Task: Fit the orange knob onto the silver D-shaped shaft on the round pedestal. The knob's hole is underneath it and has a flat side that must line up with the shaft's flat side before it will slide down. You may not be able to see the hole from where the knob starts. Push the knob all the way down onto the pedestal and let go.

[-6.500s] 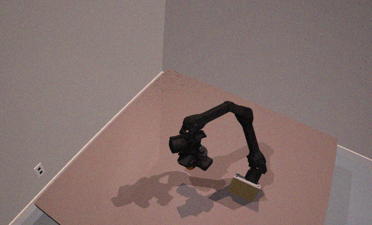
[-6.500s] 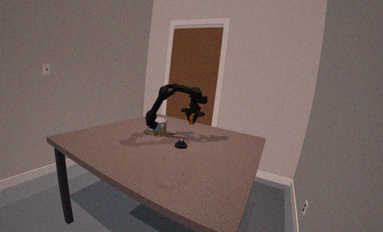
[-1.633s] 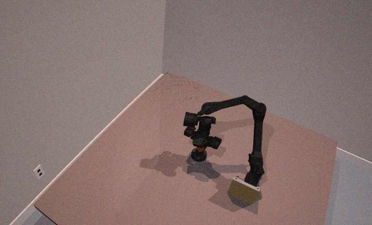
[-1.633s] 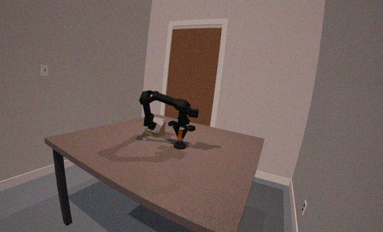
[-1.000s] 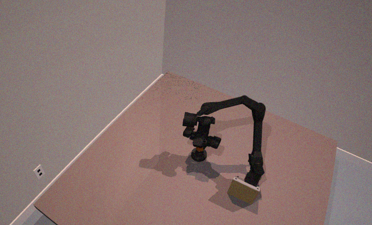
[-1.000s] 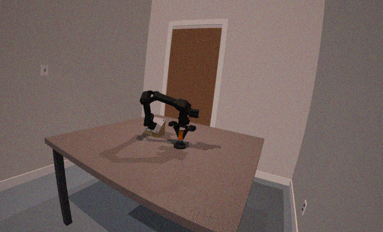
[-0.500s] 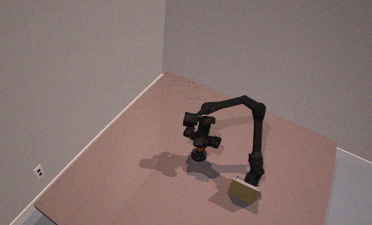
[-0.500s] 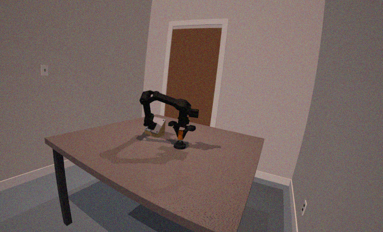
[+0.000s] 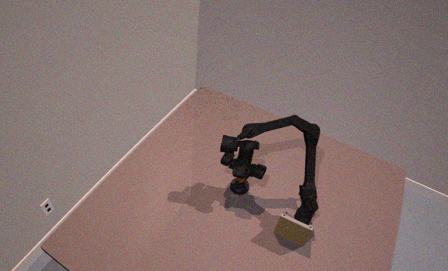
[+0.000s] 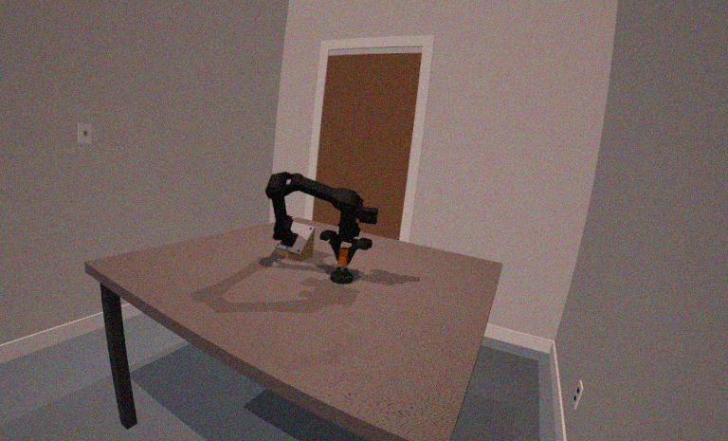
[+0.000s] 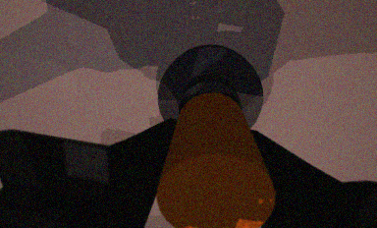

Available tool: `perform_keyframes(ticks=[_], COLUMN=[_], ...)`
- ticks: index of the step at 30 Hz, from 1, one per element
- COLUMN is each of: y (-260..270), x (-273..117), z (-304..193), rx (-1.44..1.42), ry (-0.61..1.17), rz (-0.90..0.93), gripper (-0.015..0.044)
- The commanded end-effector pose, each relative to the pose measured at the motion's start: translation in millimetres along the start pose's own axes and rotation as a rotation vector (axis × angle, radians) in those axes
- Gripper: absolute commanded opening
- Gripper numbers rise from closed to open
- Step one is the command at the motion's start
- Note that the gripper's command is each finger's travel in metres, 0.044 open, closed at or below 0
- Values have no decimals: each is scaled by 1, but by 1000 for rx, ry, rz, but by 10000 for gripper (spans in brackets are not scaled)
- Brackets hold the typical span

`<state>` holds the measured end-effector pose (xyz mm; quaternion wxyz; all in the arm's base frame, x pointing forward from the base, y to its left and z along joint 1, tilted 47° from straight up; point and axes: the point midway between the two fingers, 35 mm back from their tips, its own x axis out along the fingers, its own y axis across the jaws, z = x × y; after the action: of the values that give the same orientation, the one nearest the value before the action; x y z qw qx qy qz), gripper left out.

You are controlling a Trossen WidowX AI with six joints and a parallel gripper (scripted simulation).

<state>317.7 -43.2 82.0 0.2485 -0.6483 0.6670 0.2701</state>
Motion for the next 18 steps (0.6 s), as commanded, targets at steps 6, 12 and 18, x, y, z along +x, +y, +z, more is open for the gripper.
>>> perform_keyframes(ticks=[6,12,18], y=[0,0,0], x=[1,-2,-4], z=[1,0,-1], rx=[-6,-6,-91], ry=[-2,-2,-1], rz=[-8,-8,-8], gripper=[0,0,0])
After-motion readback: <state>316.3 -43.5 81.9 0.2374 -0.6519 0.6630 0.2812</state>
